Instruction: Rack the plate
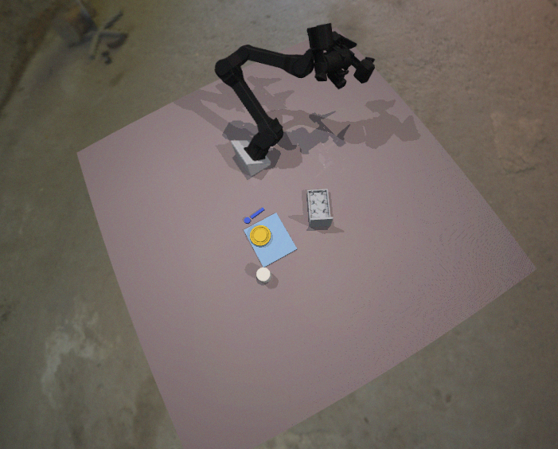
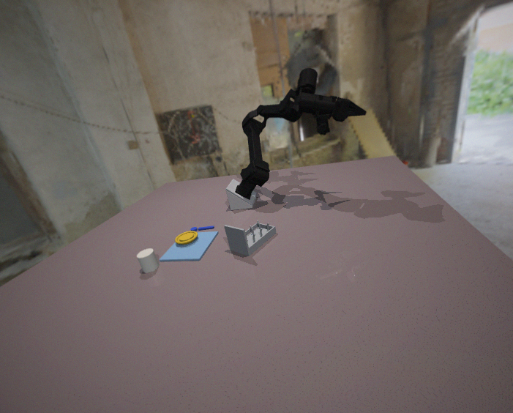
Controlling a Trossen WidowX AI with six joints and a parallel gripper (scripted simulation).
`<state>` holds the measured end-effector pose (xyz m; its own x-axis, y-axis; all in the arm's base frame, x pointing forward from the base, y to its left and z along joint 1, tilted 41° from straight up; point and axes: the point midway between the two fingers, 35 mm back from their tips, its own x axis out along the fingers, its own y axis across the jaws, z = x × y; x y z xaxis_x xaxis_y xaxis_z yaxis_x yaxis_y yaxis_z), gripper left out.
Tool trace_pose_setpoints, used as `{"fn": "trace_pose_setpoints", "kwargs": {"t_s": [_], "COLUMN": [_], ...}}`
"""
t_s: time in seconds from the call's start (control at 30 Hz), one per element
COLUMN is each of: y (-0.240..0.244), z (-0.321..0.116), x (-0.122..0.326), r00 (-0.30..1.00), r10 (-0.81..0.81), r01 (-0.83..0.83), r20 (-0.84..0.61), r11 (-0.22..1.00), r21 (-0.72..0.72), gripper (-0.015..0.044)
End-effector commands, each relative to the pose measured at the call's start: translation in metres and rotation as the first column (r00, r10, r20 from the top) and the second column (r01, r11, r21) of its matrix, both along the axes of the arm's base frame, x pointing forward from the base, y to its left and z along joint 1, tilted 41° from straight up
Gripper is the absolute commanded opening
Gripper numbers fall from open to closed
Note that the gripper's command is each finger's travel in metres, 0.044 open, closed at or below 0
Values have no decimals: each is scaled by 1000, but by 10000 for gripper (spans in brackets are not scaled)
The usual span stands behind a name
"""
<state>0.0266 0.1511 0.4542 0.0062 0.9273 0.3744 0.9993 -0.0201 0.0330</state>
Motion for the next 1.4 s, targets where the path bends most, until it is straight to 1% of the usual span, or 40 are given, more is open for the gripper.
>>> {"fn": "trace_pose_setpoints", "kwargs": {"t_s": [0.0,0.07,0.3,0.37,0.63,1.0,1.37], "y": [0,2,8,7,3,-13,-44], "z": [0,0,-2,0,-6,-28,-59], "x": [1,9,53,67,121,188,250], "r00": [1000,999,962,947,836,584,260], "r10": [-1,-14,-84,-117,-201,-268,-277], "r01": [1,13,74,111,199,289,393], "r20": [-5,-46,-259,-298,-511,-766,-925], "r11": [1000,1000,996,993,978,951,905], "r21": [-1,-8,-45,-36,-60,-112,-160], "gripper": [400,400,400,400,400,400,400]}}
